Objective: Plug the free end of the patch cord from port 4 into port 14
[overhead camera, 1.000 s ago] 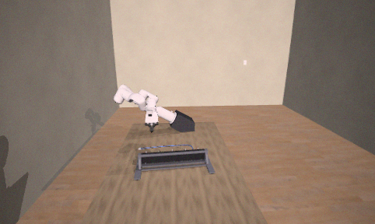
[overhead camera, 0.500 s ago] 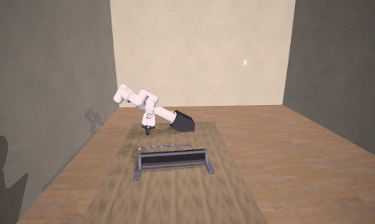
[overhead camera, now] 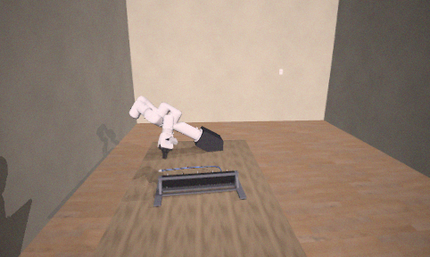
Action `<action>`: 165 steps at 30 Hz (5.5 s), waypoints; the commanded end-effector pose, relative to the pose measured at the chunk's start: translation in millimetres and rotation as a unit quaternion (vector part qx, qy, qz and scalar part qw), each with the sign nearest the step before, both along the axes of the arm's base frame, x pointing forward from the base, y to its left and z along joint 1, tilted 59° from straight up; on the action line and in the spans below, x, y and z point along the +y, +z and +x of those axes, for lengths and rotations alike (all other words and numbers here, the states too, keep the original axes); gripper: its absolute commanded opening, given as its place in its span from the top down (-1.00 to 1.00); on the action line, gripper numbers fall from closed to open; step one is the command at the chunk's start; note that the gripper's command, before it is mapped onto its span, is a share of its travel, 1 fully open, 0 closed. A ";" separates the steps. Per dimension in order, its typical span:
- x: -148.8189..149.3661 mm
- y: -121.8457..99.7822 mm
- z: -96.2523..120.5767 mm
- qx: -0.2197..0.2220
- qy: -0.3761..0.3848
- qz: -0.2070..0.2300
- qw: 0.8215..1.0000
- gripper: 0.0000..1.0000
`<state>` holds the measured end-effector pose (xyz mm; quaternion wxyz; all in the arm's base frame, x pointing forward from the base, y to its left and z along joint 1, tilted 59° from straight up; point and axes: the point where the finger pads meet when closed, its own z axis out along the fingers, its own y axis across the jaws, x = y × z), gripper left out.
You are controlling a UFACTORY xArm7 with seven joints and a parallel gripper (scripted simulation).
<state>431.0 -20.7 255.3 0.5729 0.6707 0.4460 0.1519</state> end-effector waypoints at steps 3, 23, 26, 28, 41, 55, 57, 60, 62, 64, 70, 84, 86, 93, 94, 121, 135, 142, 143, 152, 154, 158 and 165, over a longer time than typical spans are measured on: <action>-17.5 3.4 -4.3 0.091 -0.023 -0.065 0.994 1.00; -60.2 -0.2 -34.0 0.378 -0.031 -0.183 0.907 1.00; -64.6 -1.7 -40.0 0.424 -0.024 -0.191 0.885 1.00; -67.1 -2.8 -44.1 0.454 -0.018 -0.196 0.869 1.00; -71.5 -5.3 -53.0 0.514 -0.001 -0.202 0.834 1.00; -71.5 -5.3 -53.0 0.514 -0.001 -0.202 0.834 1.00; -71.5 -5.3 -53.0 0.514 -0.001 -0.202 0.834 1.00; -71.5 -5.3 -53.0 0.514 -0.001 -0.202 0.834 1.00; -71.5 -5.3 -53.0 0.514 -0.001 -0.202 0.834 1.00; -71.5 -5.3 -53.0 0.514 -0.001 -0.202 0.834 1.00; -71.5 -5.3 -53.0 0.514 -0.001 -0.202 0.834 1.00; -71.8 -4.7 -52.8 0.515 0.000 -0.203 0.833 1.00; -72.4 -3.7 -52.4 0.516 0.000 -0.203 0.832 1.00; -73.0 -2.7 -52.1 0.518 0.001 -0.204 0.831 1.00; -73.1 -2.7 -52.1 0.518 0.001 -0.204 0.831 0.25; -73.0 -2.7 -52.1 0.518 0.001 -0.204 0.831 0.25; -73.5 -2.9 -52.0 0.518 0.001 -0.204 0.831 0.25; -77.0 -5.1 -51.1 0.518 0.001 -0.204 0.831 0.25; -77.8 -5.6 -50.9 0.518 0.001 -0.204 0.831 0.25; -86.0 -10.7 -48.8 0.518 0.001 -0.204 0.831 0.25; -89.0 -12.5 -48.0 0.518 0.001 -0.204 0.831 0.25; -95.5 -16.5 -46.4 0.518 0.001 -0.204 0.831 0.25; -107.5 -23.9 -43.3 0.518 0.001 -0.204 0.831 0.25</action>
